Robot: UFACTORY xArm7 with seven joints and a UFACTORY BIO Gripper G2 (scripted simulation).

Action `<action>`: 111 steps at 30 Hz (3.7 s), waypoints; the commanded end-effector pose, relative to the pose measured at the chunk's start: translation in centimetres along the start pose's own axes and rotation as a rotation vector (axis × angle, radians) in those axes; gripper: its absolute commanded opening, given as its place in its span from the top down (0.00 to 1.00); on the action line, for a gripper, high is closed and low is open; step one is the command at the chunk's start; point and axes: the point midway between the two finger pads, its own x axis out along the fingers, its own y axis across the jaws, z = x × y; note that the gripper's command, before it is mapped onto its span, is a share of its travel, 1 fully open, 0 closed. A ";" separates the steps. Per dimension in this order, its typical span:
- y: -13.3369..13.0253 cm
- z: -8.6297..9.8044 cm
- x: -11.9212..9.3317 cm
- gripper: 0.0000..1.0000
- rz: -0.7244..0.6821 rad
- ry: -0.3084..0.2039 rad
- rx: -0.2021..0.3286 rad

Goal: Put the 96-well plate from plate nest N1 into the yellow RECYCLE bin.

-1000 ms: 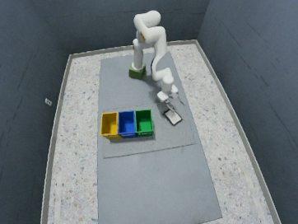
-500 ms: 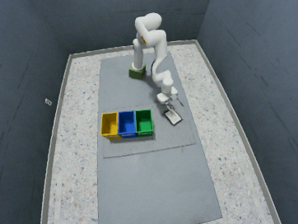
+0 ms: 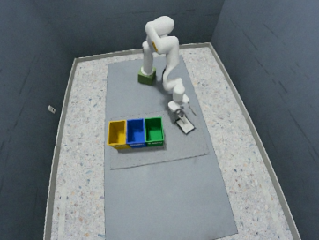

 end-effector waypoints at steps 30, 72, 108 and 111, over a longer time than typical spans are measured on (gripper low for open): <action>0.0 -4.7 0.1 0.63 0.000 -0.004 -0.001; 0.0 -11.0 0.1 0.63 0.000 -0.004 -0.001; 0.0 -12.9 0.2 0.63 0.000 -0.004 -0.001; 0.0 -13.0 0.1 0.63 0.000 -0.004 -0.001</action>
